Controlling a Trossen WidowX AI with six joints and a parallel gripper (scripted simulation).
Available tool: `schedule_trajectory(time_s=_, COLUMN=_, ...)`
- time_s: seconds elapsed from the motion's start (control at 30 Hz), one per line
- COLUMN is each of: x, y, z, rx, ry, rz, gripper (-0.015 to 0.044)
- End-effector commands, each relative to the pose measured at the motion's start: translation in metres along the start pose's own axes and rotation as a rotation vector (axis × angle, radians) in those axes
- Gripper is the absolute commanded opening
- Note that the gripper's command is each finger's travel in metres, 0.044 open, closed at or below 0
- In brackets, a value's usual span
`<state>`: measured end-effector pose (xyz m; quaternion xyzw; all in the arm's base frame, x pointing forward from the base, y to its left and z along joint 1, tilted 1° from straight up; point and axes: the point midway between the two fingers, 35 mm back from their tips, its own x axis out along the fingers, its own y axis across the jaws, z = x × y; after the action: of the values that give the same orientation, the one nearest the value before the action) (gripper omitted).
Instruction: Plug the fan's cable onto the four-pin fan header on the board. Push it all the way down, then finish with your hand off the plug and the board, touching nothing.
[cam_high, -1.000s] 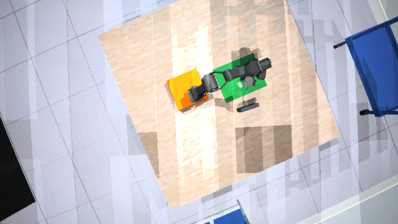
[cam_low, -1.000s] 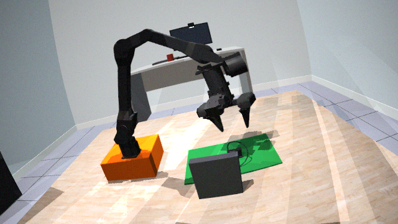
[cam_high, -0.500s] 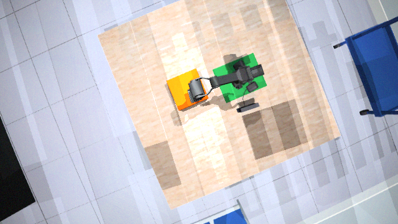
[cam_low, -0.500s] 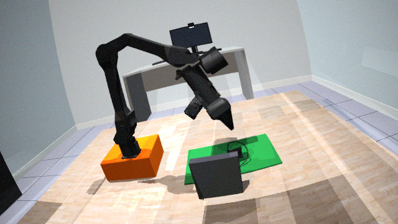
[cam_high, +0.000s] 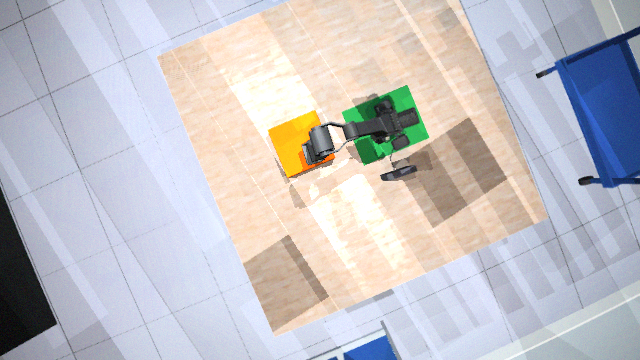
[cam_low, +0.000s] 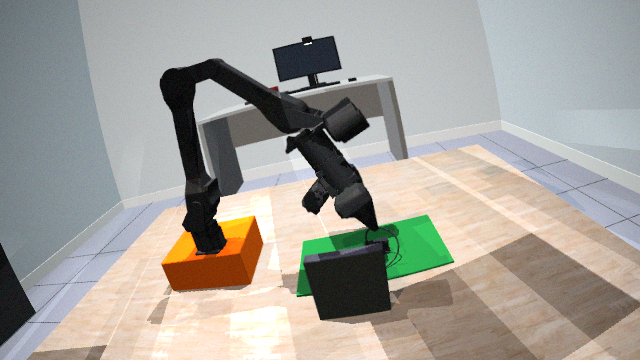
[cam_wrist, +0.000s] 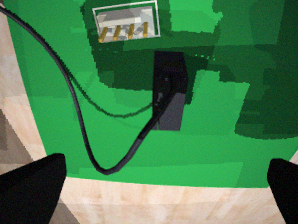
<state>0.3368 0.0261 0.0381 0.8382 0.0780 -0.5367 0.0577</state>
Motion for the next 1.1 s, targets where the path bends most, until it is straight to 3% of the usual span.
schedule_trajectory(time_s=0.0, x=0.014, y=-0.001, z=0.01, rx=0.007, ry=-0.006, rz=-0.006, gripper=0.044)
schedule_trajectory(time_s=1.03, x=0.051, y=-0.002, z=0.027, rx=0.007, ry=-0.007, rz=-0.006, gripper=0.044)
schedule_trajectory(time_s=1.07, x=0.049, y=-0.001, z=0.025, rx=0.002, ry=-0.005, rz=-0.001, gripper=0.0414)
